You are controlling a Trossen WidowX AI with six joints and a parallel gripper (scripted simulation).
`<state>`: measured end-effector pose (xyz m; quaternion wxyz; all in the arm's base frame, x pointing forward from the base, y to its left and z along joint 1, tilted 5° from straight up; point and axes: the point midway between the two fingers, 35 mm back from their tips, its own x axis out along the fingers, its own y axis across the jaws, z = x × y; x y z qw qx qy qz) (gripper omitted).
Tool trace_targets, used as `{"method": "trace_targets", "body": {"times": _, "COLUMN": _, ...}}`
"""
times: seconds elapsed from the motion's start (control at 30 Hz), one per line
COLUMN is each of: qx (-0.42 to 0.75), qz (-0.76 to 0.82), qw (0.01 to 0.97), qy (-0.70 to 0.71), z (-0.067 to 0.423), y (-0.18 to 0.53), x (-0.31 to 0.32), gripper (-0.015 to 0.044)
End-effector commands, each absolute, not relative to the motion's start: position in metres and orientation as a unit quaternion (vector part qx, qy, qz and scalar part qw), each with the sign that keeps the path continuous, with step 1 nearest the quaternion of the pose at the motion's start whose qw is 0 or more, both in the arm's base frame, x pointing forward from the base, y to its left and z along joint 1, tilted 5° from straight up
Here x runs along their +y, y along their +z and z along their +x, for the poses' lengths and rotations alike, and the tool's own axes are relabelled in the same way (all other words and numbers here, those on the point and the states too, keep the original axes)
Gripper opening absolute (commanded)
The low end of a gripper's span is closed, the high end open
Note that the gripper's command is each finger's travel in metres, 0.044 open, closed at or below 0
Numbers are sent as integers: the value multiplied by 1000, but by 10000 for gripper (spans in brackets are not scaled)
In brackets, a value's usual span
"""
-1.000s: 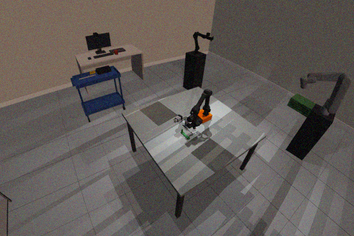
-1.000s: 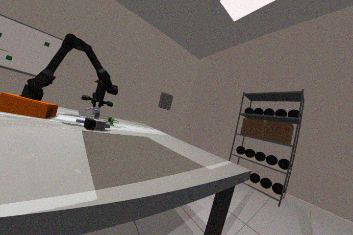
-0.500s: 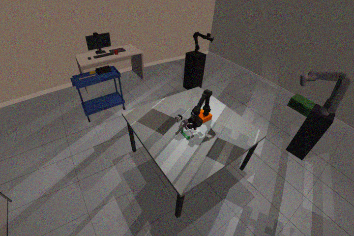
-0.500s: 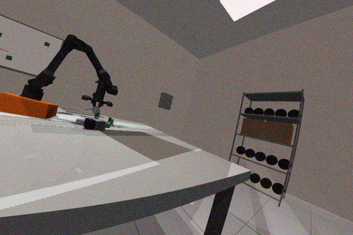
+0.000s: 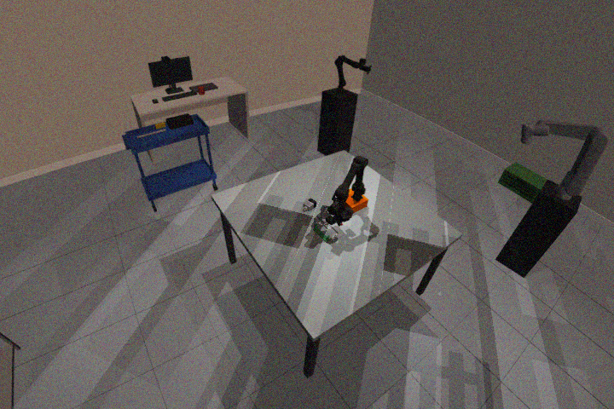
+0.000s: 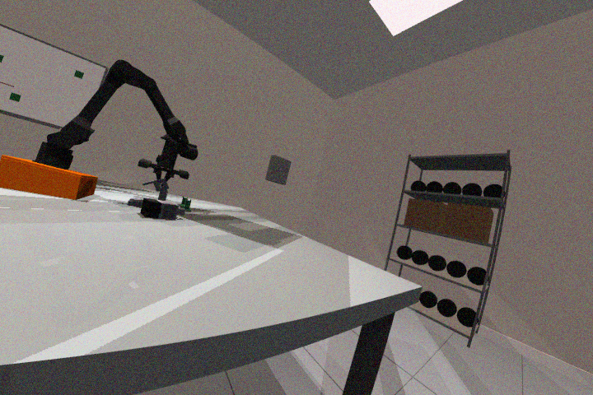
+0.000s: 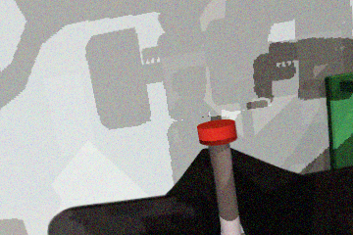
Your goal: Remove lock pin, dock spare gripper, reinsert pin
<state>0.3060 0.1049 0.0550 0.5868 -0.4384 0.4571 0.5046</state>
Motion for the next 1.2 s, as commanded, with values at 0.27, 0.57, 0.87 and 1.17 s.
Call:
{"method": "trace_targets", "body": {"times": 0.27, "qx": 461, "qz": -437, "qw": 586, "qy": 503, "z": 309, "y": 60, "x": 115, "gripper": 0}}
{"method": "trace_targets", "body": {"times": 0.57, "qx": 463, "qz": -436, "qw": 584, "qy": 505, "z": 309, "y": 63, "x": 123, "gripper": 0}}
{"method": "trace_targets", "body": {"times": 0.87, "qx": 463, "qz": -434, "qw": 582, "qy": 509, "z": 307, "y": 73, "x": 123, "gripper": 0}}
{"method": "trace_targets", "body": {"times": 1.17, "qx": 471, "qz": -430, "qw": 575, "qy": 512, "z": 301, "y": 86, "x": 121, "gripper": 0}}
